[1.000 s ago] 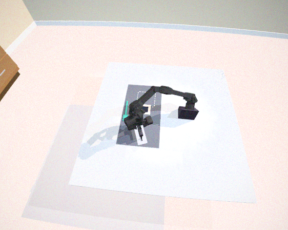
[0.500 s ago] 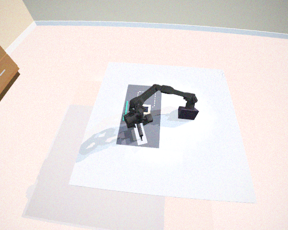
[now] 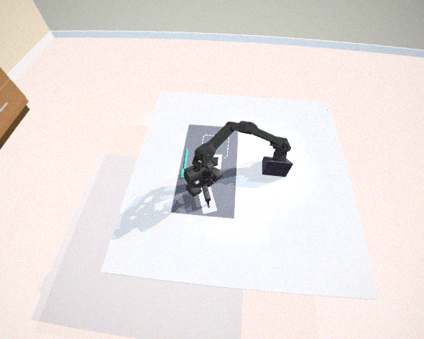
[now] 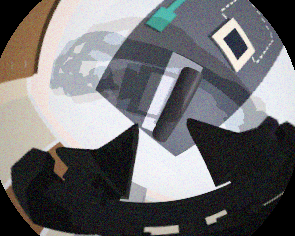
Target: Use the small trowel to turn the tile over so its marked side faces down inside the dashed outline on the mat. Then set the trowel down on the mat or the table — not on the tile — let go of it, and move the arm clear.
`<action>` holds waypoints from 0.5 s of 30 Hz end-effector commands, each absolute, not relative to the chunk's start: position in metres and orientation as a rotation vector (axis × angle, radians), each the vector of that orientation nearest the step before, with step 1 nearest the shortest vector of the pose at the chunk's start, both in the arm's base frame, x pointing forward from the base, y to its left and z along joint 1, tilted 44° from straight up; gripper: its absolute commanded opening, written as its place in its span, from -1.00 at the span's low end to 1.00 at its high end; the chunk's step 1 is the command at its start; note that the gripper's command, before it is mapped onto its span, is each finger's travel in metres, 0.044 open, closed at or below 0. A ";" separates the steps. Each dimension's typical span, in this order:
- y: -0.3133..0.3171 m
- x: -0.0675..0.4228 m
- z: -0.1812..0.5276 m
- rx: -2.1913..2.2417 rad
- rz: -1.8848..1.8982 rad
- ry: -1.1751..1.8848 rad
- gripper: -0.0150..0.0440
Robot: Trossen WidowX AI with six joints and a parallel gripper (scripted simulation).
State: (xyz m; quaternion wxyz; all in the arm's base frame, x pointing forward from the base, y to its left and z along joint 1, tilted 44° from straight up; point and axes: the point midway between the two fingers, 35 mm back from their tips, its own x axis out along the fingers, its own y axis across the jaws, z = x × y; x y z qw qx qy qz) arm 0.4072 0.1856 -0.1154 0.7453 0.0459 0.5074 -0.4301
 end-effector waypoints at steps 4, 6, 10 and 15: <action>0.190 0.408 -0.121 -0.044 -0.761 1.182 0.53; 0.191 0.409 -0.123 -0.092 -0.705 1.198 0.53; 0.192 0.410 -0.127 -0.189 -0.593 1.224 0.53; 0.193 0.410 -0.130 -0.283 -0.488 1.240 0.53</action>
